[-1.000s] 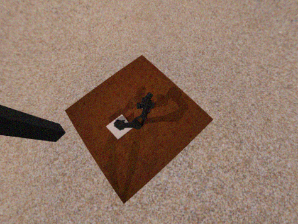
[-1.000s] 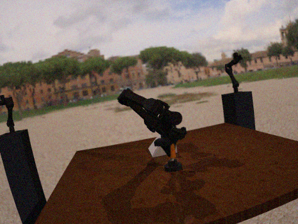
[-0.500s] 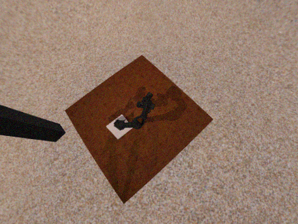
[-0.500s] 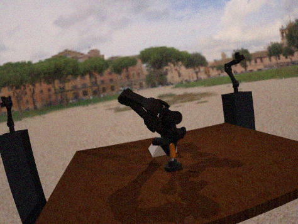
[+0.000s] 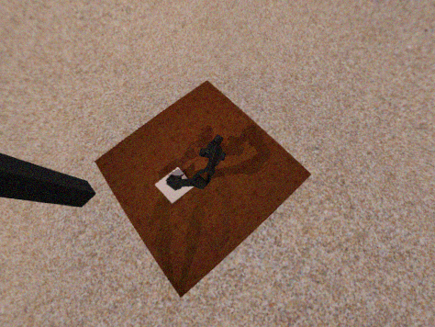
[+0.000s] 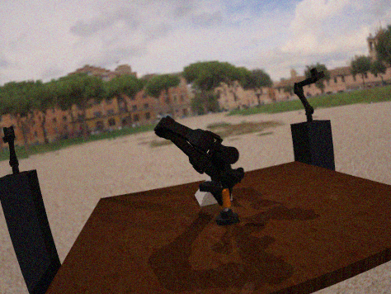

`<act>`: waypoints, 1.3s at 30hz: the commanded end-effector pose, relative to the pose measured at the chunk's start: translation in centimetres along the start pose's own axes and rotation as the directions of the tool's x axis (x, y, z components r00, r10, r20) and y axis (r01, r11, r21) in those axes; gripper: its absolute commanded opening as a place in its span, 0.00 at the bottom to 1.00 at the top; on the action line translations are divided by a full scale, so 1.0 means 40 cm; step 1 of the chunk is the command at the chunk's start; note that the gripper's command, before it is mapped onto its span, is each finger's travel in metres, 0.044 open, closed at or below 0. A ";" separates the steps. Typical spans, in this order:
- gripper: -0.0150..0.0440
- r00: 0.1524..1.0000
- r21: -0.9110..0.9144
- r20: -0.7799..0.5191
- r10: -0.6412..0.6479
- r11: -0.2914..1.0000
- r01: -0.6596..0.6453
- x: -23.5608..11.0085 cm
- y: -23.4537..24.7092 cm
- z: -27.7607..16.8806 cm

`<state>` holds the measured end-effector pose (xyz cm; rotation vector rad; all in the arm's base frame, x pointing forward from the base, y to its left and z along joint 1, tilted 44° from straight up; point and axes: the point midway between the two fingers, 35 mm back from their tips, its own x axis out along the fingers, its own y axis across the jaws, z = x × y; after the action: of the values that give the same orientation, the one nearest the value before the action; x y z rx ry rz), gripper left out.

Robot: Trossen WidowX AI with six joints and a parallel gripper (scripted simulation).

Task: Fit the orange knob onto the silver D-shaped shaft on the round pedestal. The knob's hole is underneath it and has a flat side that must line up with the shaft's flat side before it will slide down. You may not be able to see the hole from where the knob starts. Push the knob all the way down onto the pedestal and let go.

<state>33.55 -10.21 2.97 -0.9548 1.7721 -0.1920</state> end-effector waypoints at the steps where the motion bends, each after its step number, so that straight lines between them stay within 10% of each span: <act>1: 0.25 1.000 0.006 0.000 -0.002 1.000 0.002 0.001 -0.001 0.000; 39: 0.25 1.000 0.298 0.000 -0.002 0.955 0.002 -0.010 -0.004 0.002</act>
<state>33.63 -10.08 3.21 -0.7721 1.7018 -0.4073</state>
